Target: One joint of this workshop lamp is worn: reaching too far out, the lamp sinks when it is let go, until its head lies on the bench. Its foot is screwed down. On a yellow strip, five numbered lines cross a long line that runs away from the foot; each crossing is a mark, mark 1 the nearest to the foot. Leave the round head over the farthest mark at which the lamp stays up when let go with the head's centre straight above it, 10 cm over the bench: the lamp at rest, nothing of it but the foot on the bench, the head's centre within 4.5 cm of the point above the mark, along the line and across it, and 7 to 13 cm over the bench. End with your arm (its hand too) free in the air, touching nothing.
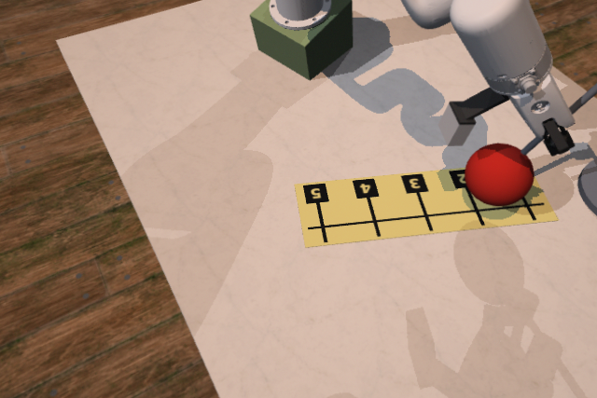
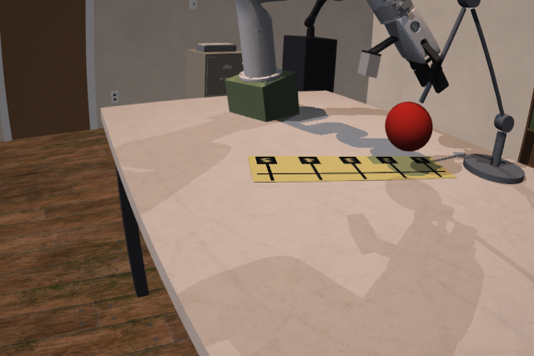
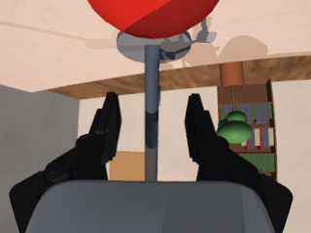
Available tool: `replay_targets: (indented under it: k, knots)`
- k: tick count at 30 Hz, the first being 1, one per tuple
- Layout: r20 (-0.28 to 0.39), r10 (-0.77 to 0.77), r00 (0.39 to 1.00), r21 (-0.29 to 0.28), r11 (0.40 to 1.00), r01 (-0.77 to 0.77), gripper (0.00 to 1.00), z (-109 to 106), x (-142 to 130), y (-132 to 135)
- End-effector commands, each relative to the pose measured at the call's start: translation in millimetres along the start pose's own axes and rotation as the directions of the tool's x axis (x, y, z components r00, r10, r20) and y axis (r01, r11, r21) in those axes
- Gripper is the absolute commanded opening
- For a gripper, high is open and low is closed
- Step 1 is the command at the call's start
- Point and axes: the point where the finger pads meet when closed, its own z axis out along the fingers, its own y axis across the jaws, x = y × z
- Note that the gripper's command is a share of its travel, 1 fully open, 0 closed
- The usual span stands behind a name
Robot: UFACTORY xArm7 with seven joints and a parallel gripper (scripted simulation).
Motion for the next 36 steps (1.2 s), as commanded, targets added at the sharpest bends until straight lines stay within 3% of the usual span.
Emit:
replay_targets:
  k: [1,29,36]
  knots:
    - [0.002,-0.003,1.000,0.003,1.000,0.003,0.00,-0.9,-1.7,-1.0]
    - [0.002,-0.003,1.000,0.003,1.000,0.003,0.00,-1.1,-1.7,-1.1]
    - [0.002,-0.003,1.000,0.002,1.000,0.003,0.00,-10.1,13.8,-1.3]
